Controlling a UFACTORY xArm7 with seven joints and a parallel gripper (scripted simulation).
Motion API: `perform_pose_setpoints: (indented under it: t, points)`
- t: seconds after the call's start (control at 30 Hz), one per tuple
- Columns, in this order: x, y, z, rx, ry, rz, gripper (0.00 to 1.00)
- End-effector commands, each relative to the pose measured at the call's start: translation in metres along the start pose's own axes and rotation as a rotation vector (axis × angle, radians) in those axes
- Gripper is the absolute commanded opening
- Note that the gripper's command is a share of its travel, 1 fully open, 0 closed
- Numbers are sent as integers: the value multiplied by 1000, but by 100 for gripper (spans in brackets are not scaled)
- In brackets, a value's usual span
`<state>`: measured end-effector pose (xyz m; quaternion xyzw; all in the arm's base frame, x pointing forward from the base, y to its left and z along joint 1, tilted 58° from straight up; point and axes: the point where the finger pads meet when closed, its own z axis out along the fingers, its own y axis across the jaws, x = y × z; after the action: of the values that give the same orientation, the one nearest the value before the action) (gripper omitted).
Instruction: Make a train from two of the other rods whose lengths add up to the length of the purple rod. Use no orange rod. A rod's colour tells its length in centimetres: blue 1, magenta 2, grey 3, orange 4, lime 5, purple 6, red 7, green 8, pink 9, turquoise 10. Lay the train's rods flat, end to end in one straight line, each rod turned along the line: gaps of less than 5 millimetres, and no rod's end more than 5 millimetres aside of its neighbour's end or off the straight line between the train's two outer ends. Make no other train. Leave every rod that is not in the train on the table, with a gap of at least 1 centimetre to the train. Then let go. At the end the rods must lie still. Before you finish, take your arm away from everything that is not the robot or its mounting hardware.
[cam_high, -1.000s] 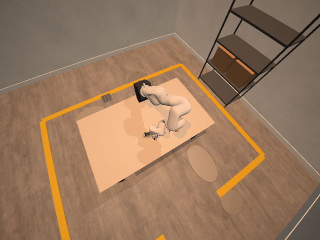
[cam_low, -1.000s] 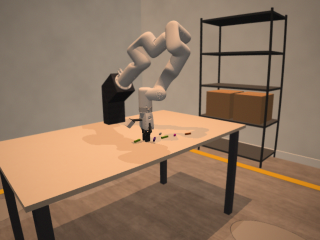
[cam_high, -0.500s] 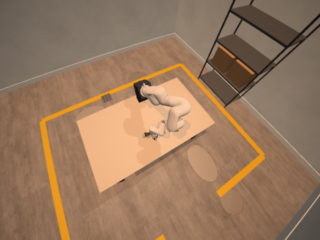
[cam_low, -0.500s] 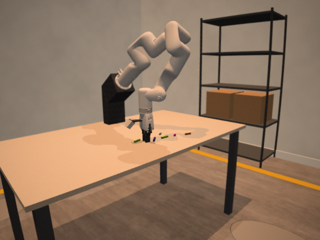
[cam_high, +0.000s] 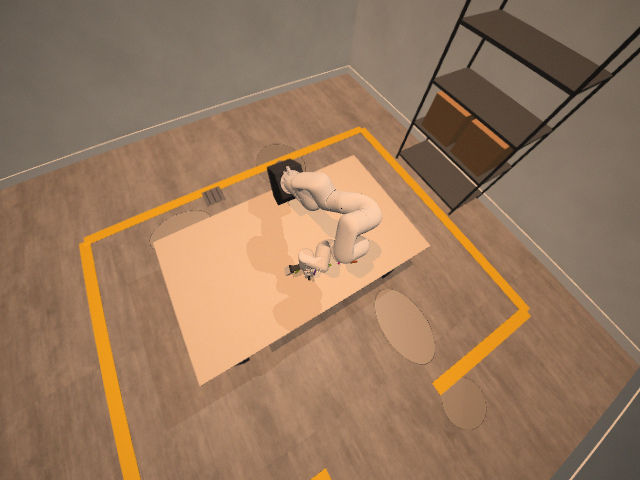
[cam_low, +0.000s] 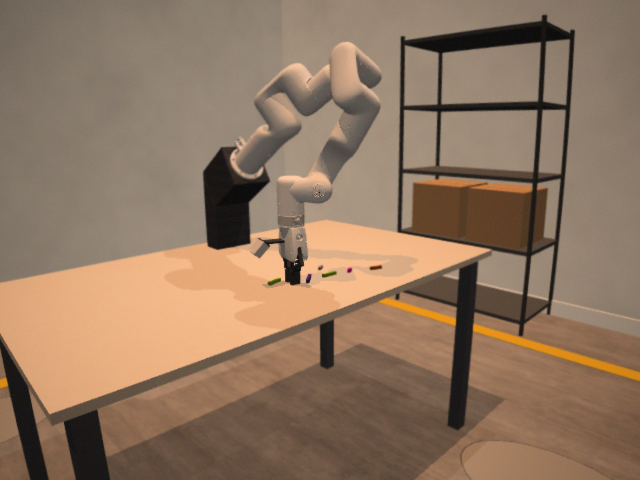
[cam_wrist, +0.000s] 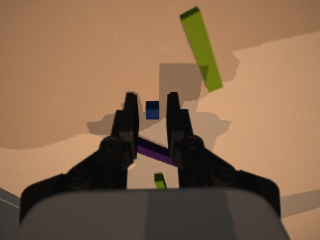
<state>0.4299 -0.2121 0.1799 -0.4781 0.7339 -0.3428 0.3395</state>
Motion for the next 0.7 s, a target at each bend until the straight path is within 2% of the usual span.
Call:
perform_pose_setpoints:
  t: [0.0,0.43,0.47,0.67]
  points:
    - [1,0,0,0,2,0,24]
    - [1,0,0,0,2,0,24]
    - [1,0,0,0,2,0,4]
    - [1,0,0,0,2,0,4]
